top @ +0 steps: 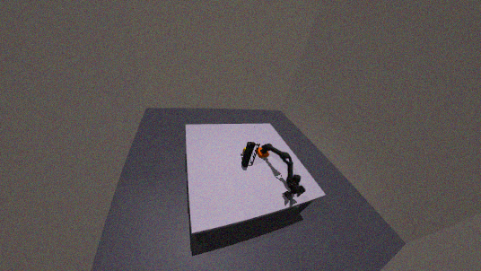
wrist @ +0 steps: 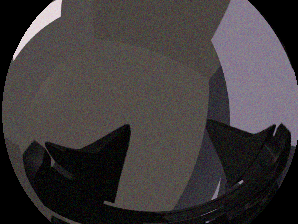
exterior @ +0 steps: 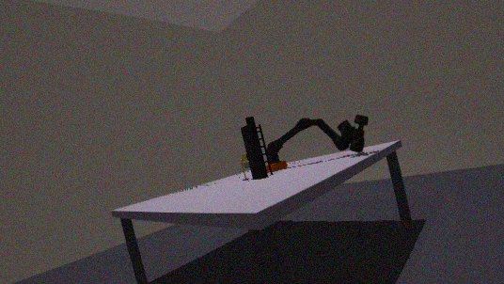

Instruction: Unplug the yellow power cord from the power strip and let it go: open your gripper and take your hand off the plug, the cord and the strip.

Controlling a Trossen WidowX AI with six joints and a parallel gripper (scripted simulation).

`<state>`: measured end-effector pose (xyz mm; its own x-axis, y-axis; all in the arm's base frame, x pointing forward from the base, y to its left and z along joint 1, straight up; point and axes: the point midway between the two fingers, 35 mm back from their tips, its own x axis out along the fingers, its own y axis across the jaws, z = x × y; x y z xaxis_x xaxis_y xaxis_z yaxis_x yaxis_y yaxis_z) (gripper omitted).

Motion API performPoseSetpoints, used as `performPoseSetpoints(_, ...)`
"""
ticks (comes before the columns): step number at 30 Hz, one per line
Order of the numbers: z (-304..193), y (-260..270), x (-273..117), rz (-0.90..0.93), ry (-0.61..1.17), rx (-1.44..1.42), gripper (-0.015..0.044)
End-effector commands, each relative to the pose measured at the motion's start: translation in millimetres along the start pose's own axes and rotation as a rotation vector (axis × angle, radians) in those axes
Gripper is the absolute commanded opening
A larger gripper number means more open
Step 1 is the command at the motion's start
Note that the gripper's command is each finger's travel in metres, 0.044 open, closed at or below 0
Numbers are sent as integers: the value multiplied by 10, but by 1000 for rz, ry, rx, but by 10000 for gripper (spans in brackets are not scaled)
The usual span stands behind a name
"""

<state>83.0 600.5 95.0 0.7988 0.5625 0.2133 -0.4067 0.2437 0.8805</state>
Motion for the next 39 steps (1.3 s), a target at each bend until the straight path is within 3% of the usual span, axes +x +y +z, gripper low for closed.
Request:
performPoseSetpoints(1, 6, 1, 9, -1, 0, -2, 374)
performPoseSetpoints(9, 490, 5, 624, -47, -23, -120, 164)
performPoseSetpoints(24, 1854, -173, 1614, -200, -42, -347, 160)
performPoseSetpoints(39, 3416, -500, 1950, -406, -24, -505, 160)
